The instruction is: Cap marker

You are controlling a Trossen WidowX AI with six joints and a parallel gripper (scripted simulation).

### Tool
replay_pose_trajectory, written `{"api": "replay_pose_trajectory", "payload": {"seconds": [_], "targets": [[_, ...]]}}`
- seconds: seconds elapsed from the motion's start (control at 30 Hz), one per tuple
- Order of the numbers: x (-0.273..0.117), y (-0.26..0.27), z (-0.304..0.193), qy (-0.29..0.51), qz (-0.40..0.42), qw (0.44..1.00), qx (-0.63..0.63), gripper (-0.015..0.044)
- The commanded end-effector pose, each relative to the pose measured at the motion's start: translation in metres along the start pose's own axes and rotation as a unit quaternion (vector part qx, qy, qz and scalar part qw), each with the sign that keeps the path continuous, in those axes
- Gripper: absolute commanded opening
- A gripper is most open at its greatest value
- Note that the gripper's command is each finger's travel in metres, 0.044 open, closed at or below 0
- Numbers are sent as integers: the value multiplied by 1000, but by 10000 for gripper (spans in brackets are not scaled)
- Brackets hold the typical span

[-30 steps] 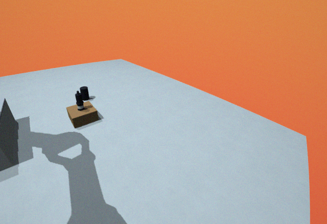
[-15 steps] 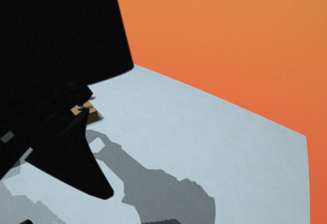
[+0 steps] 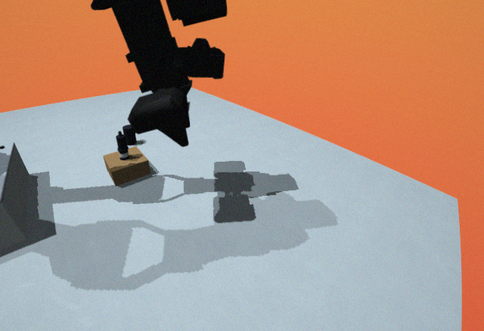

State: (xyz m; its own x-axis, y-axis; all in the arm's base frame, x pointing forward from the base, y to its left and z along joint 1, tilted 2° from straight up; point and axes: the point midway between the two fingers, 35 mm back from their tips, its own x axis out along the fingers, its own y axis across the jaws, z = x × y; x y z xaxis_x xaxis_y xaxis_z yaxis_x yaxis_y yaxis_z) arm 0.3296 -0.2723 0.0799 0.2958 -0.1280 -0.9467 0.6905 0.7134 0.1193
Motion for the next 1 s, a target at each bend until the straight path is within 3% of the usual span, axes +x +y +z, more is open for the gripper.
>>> {"api": "replay_pose_trajectory", "payload": {"seconds": [0.0, 0.4, 0.63, 0.77, 0.97], "targets": [[1, 64, -28, 43, 2, 999, 24, 252], [-17, 209, -157, 143, -62, 985, 74, 252], [-19, 215, -163, 144, -66, 984, 76, 252], [12, 206, -171, 144, -67, 984, 76, 252], [16, 205, -173, 144, -67, 984, 76, 252]]}}
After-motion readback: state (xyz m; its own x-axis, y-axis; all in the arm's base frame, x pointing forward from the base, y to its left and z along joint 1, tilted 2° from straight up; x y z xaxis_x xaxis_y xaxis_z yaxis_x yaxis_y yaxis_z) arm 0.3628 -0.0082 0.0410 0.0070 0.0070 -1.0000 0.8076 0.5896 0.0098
